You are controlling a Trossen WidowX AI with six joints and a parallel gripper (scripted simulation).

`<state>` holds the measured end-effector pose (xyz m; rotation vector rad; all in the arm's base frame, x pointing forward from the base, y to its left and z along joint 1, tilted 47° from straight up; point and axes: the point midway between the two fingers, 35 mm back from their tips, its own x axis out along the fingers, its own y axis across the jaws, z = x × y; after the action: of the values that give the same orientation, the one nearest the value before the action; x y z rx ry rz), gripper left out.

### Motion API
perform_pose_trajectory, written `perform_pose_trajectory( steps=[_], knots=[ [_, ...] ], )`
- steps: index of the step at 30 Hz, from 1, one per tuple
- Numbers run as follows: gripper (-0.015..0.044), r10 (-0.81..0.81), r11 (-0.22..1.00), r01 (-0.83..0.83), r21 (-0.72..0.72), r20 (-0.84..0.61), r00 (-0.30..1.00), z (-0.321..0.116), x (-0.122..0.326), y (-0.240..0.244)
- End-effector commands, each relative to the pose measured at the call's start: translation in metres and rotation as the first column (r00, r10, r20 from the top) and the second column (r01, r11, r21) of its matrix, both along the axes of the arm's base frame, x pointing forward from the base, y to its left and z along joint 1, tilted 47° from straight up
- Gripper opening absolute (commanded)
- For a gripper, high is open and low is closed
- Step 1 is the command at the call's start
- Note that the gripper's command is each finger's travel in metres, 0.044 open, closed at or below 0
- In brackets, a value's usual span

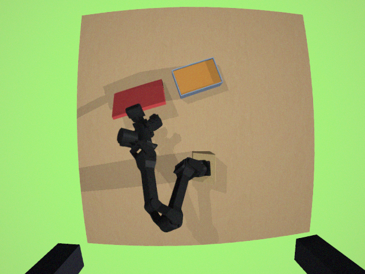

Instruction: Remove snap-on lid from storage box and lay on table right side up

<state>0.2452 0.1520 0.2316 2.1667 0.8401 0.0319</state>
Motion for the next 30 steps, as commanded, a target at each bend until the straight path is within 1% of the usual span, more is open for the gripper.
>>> perform_pose_trajectory(
  steps=[1, 30],
  knots=[
    [0.0, -0.012, 1.0, 0.012, 0.004, 0.003, 1.0, -0.001, 0.002, 0.001],
    [0.0, -0.012, 1.0, 0.012, 0.005, 0.003, 1.0, -0.017, 0.004, 0.017]
  ],
)
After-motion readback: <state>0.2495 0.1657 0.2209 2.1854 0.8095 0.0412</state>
